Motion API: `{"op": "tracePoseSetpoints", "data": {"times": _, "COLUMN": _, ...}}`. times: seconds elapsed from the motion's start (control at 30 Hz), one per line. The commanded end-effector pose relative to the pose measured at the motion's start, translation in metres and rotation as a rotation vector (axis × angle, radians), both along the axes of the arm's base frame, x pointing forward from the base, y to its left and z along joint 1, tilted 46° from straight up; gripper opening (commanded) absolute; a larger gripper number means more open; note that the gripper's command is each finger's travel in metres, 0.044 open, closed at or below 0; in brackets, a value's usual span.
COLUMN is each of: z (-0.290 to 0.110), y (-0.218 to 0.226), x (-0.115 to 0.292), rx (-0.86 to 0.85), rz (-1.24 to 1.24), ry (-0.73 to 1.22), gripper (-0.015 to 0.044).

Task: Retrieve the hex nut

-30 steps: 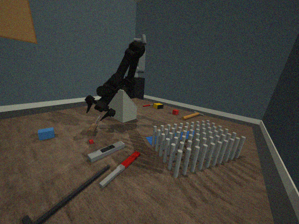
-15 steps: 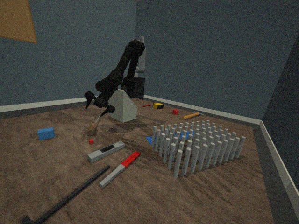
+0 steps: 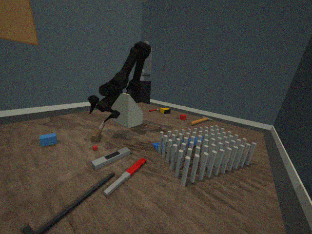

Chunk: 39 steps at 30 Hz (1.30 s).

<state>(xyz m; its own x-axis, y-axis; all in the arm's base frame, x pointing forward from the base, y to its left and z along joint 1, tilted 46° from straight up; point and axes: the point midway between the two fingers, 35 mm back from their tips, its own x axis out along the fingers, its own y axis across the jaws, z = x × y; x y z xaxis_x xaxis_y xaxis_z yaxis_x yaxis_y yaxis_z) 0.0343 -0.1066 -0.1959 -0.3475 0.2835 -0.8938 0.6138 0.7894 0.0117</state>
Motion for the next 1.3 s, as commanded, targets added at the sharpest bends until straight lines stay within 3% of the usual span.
{"op": "tracePoseSetpoints", "data": {"times": 0.0, "z": -0.008, "y": -0.007, "x": 0.009, "rx": -0.069, "rz": -0.281, "ry": 0.094, "gripper": 0.044}}
{"op": "tracePoseSetpoints", "data": {"times": 0.37, "z": -0.025, "y": -0.022, "x": 0.033, "rx": -0.339, "rz": -1.219, "ry": 0.53, "gripper": 0.044}}
{"op": "tracePoseSetpoints", "data": {"times": 1.27, "z": -0.038, "y": -0.037, "x": 0.066, "rx": -0.903, "rz": -2.264, "ry": 1.272, "gripper": 0.044}}
